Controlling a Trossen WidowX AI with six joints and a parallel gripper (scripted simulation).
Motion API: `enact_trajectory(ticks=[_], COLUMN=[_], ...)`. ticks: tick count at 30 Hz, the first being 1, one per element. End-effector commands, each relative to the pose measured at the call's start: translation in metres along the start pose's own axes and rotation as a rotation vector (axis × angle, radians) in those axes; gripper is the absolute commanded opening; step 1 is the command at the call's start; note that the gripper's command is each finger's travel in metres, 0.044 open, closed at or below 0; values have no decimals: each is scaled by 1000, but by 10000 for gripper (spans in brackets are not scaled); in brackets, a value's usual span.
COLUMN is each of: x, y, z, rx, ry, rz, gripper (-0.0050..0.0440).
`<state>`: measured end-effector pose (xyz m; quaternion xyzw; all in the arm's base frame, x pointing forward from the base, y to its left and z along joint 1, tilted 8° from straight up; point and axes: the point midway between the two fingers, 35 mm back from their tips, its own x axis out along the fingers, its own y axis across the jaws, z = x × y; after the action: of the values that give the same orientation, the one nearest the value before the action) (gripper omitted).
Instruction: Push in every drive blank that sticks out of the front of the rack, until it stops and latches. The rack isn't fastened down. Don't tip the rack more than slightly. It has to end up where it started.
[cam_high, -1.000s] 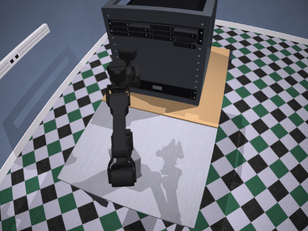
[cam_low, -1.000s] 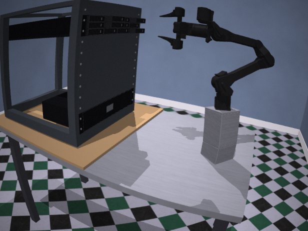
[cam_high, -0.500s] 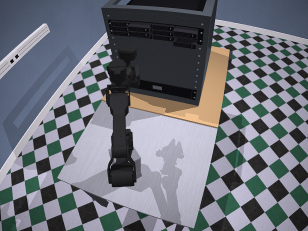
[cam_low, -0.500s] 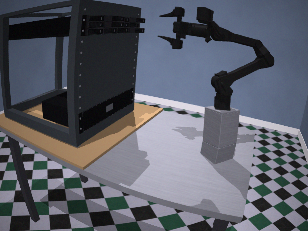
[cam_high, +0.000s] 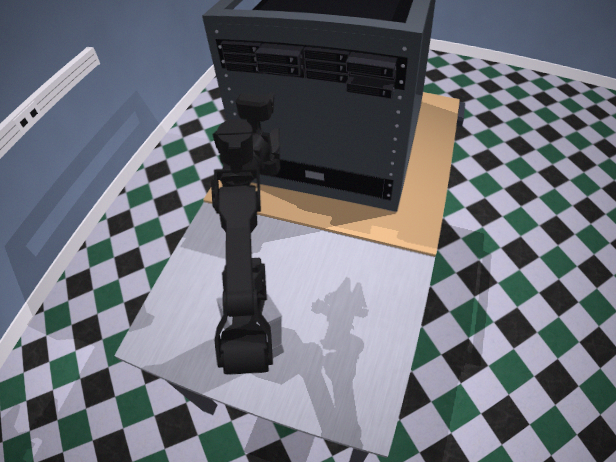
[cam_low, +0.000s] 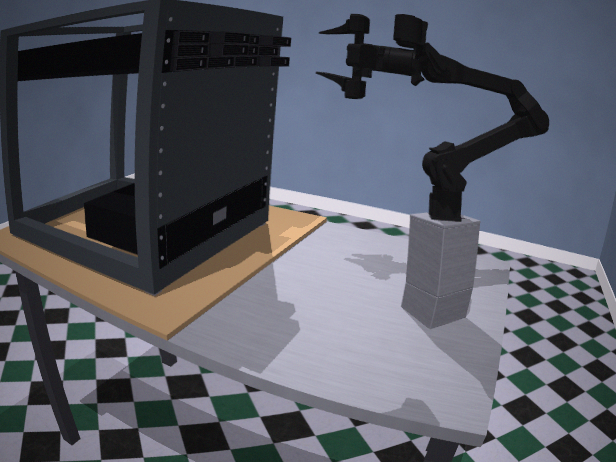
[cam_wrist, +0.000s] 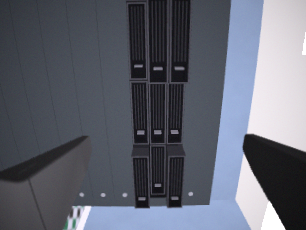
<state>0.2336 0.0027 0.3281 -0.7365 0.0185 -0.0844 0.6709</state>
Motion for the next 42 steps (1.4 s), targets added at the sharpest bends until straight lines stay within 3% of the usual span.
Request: enact_trajectory(ticks=[1, 8, 9, 42], x=[-1, -1, -1, -1], y=[0, 0, 0, 0], z=[-2, -2, -2, -2], rx=[-3, -3, -3, -3], ry=[9, 9, 9, 9], rz=[-2, -2, -2, -2], gripper=[440, 440, -50, -50])
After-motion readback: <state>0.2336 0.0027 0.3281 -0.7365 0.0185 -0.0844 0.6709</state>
